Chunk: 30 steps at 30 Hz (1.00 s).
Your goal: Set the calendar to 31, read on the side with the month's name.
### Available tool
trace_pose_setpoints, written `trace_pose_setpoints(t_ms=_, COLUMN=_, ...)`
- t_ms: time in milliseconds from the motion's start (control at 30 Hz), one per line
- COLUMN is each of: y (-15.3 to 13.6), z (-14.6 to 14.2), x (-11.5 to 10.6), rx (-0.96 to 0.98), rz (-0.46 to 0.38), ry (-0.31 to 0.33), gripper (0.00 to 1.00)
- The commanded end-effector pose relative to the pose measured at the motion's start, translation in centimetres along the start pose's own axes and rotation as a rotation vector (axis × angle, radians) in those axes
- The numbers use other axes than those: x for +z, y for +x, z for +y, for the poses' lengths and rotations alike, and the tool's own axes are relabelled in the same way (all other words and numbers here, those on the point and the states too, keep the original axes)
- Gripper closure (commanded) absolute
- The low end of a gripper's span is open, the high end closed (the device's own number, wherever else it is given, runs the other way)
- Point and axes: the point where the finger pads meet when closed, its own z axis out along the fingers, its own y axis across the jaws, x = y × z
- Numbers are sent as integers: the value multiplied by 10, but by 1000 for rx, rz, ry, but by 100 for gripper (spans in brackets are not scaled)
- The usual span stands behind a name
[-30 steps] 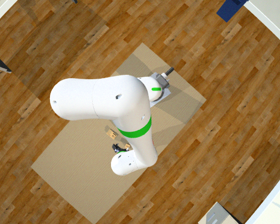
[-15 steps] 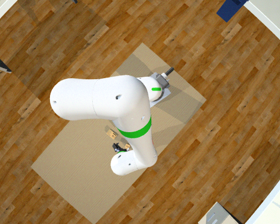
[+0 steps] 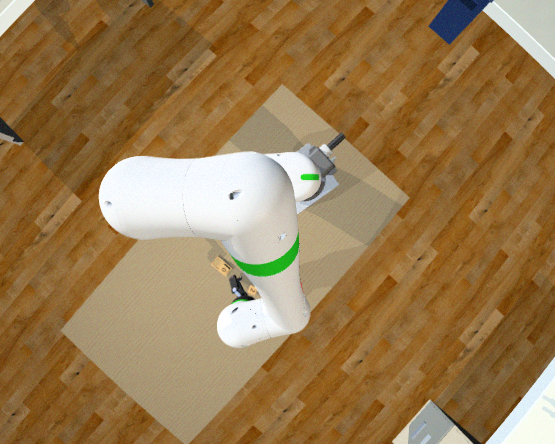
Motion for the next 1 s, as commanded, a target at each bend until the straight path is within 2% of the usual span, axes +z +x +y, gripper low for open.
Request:
trace_pose_setpoints(t_ms=0, y=0, z=0, x=1, rx=164, rz=19, ry=-9, gripper=0)
trace_pose_setpoints(t_ms=200, y=0, z=0, x=2, rx=355, rz=20, ry=-7, gripper=0)
trace_pose_setpoints(t_ms=300, y=0, z=0, x=2, rx=371, rz=20, ry=-7, gripper=0)
trace_pose_setpoints(t_ms=333, y=0, z=0, x=2, rx=469, rz=20, ry=-6, gripper=0)
trace_pose_setpoints(t_ms=767, y=1, z=0, x=4, rx=849, rz=21, ry=-2, gripper=0)
trace_pose_setpoints(t_ms=833, y=1, z=0, x=4, rx=849, rz=21, ry=-2, gripper=0)
trace_pose_setpoints(t_ms=967, y=1, z=0, x=5, rx=1007, rz=22, ry=0, gripper=0)
